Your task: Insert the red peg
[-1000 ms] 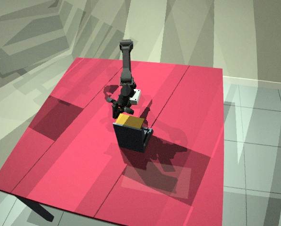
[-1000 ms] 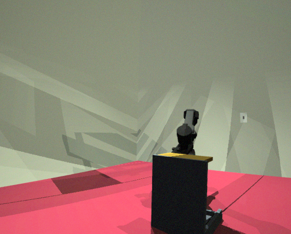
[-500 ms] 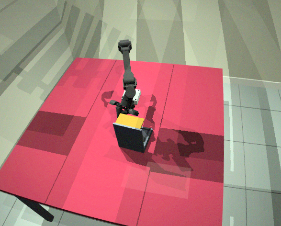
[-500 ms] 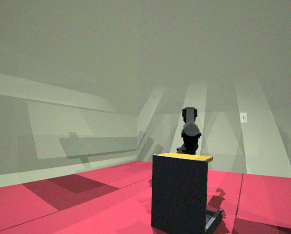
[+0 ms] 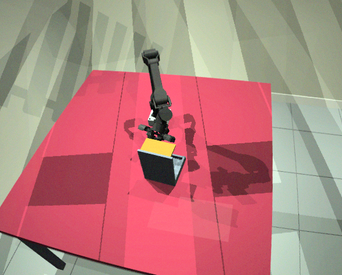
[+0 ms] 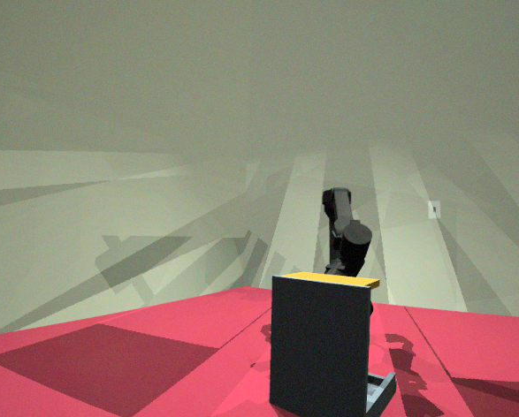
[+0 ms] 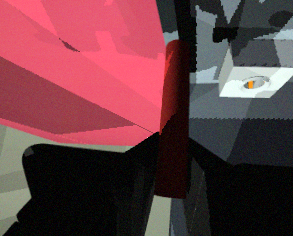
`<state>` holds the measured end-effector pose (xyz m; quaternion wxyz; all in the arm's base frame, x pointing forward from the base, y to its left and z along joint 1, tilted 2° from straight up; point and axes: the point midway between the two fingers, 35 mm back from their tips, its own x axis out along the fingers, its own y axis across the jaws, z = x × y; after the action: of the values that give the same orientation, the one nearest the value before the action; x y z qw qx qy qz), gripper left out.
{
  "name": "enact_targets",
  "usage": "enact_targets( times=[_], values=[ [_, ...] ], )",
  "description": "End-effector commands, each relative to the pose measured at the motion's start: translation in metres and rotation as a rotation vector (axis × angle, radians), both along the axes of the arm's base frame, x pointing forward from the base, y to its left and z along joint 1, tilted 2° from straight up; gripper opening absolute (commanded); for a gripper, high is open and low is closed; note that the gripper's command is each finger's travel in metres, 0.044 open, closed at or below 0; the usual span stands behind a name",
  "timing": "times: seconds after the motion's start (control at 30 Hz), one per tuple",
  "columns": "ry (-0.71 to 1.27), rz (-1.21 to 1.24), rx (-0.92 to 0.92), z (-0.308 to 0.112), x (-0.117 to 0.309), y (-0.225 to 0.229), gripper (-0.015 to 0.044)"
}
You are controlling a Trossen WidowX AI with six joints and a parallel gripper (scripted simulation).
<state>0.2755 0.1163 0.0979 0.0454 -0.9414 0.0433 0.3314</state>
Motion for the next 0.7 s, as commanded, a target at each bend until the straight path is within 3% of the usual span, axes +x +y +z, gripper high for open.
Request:
enact_targets(
  times=[0.0, 0.67],
  values=[
    [0.0, 0.014, -0.002, -0.001, 0.001, 0.01, 0.0],
    [-0.007, 0.106, 0.0, -0.002, -0.004, 0.061, 0.0]
  ],
)
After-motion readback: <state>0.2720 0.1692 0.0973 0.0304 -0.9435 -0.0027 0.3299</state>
